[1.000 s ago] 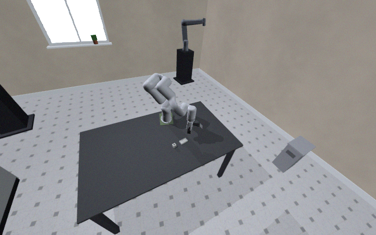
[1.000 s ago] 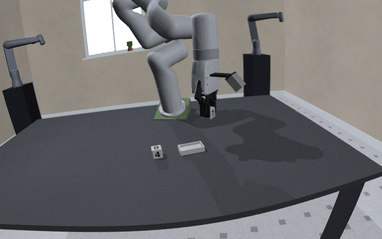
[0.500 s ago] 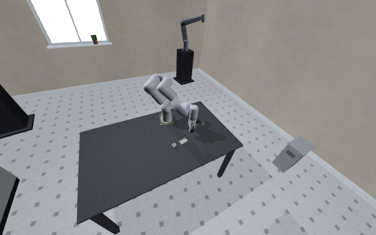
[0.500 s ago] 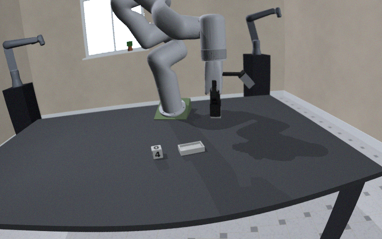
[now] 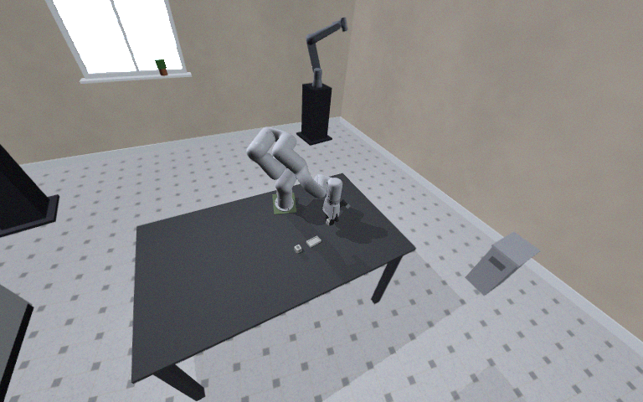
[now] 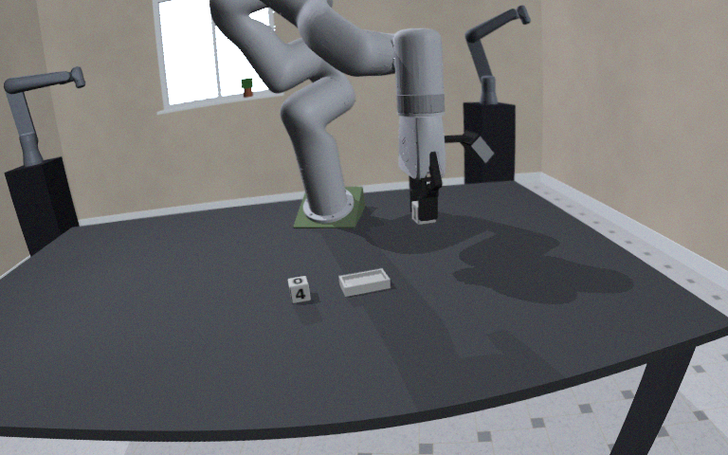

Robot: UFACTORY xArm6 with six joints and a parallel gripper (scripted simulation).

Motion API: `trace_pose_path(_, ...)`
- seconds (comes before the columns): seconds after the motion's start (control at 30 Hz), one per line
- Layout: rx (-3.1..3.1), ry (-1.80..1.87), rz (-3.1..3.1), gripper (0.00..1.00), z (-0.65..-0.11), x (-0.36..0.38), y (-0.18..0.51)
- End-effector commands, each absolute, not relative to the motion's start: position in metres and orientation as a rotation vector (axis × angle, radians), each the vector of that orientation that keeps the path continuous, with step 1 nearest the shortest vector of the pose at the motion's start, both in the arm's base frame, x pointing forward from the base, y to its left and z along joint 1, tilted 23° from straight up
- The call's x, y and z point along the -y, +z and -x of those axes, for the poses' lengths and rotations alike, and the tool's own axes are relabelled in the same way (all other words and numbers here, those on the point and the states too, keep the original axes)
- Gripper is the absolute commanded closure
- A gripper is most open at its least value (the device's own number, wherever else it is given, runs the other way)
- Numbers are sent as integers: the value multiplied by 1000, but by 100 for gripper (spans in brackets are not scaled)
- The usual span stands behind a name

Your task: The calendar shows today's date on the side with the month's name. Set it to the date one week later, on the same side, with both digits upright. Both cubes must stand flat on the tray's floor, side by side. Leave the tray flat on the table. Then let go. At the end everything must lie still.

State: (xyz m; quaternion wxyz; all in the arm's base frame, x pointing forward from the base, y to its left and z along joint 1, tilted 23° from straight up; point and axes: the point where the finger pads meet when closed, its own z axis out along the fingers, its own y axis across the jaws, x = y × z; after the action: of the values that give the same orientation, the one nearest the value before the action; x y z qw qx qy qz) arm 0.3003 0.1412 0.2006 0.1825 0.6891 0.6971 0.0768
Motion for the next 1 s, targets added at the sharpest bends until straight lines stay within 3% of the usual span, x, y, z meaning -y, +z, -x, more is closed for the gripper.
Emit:
trace_pose_path(0.0, -2009, 211, -1905, 71, -301, -144, 201)
trace_pose_path(0.97, -2010, 211, -1905, 71, -321, -136, 153)
